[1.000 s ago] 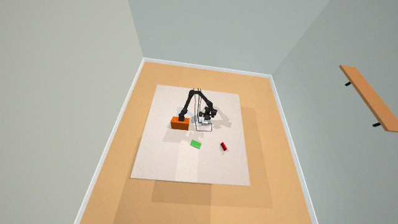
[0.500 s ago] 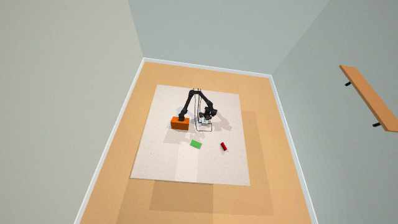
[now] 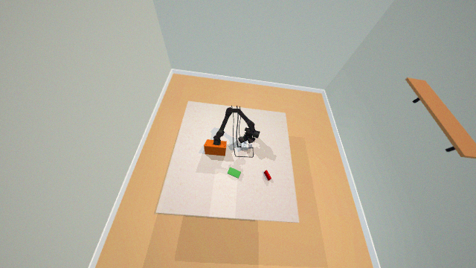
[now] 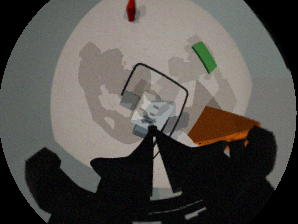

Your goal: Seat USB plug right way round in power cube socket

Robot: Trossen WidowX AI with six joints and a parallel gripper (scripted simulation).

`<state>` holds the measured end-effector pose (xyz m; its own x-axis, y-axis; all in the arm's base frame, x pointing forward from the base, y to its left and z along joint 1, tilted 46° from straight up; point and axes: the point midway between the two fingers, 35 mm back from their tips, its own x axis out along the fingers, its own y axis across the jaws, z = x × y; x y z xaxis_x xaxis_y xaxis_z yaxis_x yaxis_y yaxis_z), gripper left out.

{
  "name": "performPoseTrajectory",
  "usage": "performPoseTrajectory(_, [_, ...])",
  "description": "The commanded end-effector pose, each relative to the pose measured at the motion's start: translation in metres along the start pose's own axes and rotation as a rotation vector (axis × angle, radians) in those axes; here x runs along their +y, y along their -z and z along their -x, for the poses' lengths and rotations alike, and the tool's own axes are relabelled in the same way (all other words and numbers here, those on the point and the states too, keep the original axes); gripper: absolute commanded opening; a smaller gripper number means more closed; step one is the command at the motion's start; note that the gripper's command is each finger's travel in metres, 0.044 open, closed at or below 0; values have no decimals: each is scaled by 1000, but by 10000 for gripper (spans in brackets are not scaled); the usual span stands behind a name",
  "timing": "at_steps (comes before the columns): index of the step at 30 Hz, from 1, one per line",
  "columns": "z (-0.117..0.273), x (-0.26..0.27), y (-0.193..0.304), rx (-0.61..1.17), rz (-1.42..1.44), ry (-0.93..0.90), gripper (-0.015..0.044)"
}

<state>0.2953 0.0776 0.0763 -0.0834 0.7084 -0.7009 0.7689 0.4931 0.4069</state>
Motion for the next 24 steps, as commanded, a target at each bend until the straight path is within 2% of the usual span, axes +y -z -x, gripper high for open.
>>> performPoseTrajectory(1, [0, 0, 0, 0, 94, 0, 0])
performPoseTrajectory(24, [0, 0, 0, 0, 696, 0, 0])
